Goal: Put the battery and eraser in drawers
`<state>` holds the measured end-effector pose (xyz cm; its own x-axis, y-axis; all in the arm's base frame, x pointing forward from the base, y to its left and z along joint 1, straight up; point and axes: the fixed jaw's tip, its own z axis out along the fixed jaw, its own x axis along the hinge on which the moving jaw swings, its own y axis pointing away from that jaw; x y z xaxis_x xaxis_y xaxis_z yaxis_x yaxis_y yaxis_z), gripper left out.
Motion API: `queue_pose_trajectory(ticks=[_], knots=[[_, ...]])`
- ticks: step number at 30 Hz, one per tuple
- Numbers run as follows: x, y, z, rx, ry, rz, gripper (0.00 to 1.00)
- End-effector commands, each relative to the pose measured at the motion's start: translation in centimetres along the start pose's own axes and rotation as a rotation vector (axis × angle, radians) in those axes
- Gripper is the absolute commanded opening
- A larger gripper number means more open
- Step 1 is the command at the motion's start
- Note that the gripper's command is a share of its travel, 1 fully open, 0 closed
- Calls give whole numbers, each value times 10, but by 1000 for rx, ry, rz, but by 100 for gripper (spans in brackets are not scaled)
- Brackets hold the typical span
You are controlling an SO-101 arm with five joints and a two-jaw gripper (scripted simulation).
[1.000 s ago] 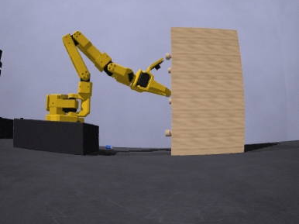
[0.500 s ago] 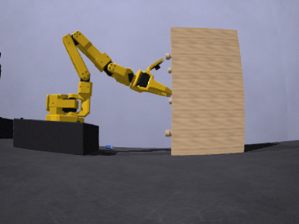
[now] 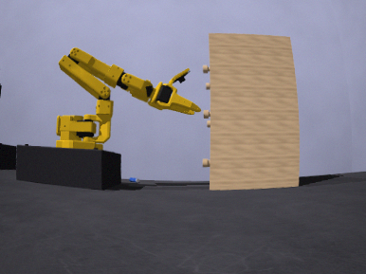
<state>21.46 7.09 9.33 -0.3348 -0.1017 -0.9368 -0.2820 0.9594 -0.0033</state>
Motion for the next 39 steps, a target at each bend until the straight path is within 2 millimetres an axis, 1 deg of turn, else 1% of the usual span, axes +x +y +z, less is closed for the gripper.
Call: queue_pose_trajectory(ticks=[1, 6, 18, 33, 35, 39], knots=[[5, 4, -9, -16, 29, -14, 21], [23, 8, -8, -36, 89, -29, 21], [23, 9, -8, -42, 89, -34, 21], [39, 7, -20, -39, 344, -46, 21], [39, 7, -20, -39, 344, -46, 21], [43, 7, -26, -39, 412, -49, 21]])
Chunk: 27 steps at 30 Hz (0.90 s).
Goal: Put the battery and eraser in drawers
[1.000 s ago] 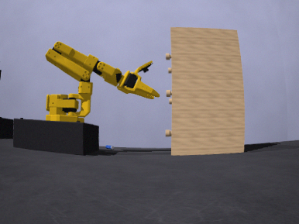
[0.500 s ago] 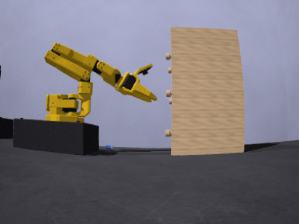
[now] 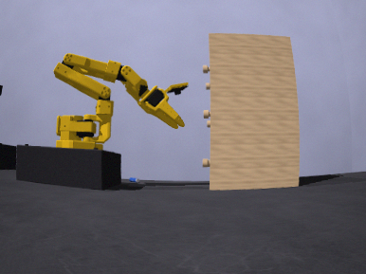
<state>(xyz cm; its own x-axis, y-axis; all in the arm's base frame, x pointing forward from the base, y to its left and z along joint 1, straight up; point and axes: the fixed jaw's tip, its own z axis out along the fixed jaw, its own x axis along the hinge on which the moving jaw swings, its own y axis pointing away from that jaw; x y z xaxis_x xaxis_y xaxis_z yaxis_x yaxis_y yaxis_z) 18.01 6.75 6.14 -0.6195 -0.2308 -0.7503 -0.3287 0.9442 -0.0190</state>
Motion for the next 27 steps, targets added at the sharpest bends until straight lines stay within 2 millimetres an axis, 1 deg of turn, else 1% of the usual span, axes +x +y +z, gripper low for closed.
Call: queue_pose_trajectory(ticks=[1, 11, 13, 18, 27], knots=[[4, 0, -6, -4, 66, -11, 21], [19, 0, -21, -7, 236, -15, 21], [19, 0, -21, -7, 236, -15, 21], [27, 0, -31, -9, 321, -16, 21], [27, 0, -32, -9, 328, -17, 21]])
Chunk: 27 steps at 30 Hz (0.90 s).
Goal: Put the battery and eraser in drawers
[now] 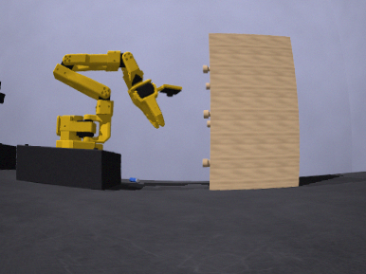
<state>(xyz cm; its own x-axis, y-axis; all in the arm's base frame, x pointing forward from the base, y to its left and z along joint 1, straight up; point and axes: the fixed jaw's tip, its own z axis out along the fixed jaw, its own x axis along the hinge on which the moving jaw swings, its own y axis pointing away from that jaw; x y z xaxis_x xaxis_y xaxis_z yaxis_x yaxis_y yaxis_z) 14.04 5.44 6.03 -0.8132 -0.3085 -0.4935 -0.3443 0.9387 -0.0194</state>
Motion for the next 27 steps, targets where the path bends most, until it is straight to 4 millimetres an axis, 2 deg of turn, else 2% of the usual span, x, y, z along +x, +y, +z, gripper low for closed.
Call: queue_pose_trajectory(ticks=[1, 3, 18, 23, 27], knots=[[-1, -1, -2, 2, -4, -3, 21], [-1, -1, -2, 2, -4, -3, 21], [23, -6, 4, -6, 436, 32, 31], [27, -7, 6, -10, 518, 40, 33], [27, -7, 6, -10, 518, 40, 35]])
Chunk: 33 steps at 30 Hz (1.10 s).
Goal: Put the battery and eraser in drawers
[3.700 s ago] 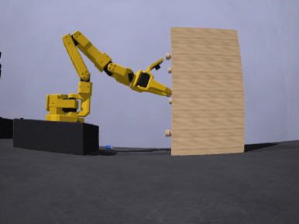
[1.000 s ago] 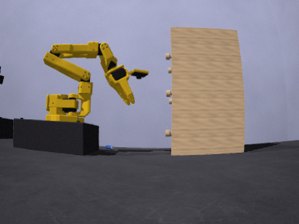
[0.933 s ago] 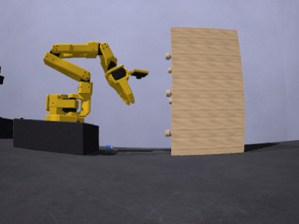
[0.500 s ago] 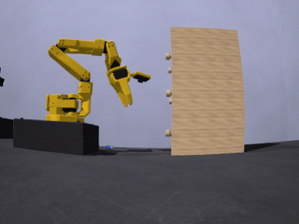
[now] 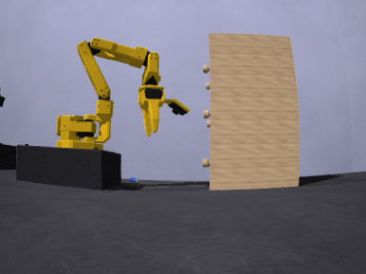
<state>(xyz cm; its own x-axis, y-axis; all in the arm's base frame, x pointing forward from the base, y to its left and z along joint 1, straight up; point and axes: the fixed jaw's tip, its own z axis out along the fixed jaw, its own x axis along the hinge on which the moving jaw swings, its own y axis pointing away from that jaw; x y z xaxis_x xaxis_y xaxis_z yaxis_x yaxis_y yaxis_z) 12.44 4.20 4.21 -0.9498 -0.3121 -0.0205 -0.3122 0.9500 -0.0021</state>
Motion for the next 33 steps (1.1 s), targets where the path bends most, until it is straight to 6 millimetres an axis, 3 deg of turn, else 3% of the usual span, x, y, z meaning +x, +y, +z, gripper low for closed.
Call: queue_pose_trajectory(ticks=[1, 8, 33], knots=[[1, -1, 0, -2, 22, 2, 36], [1, -1, 0, -2, 22, 2, 40], [1, -1, 0, -2, 22, 2, 40]])
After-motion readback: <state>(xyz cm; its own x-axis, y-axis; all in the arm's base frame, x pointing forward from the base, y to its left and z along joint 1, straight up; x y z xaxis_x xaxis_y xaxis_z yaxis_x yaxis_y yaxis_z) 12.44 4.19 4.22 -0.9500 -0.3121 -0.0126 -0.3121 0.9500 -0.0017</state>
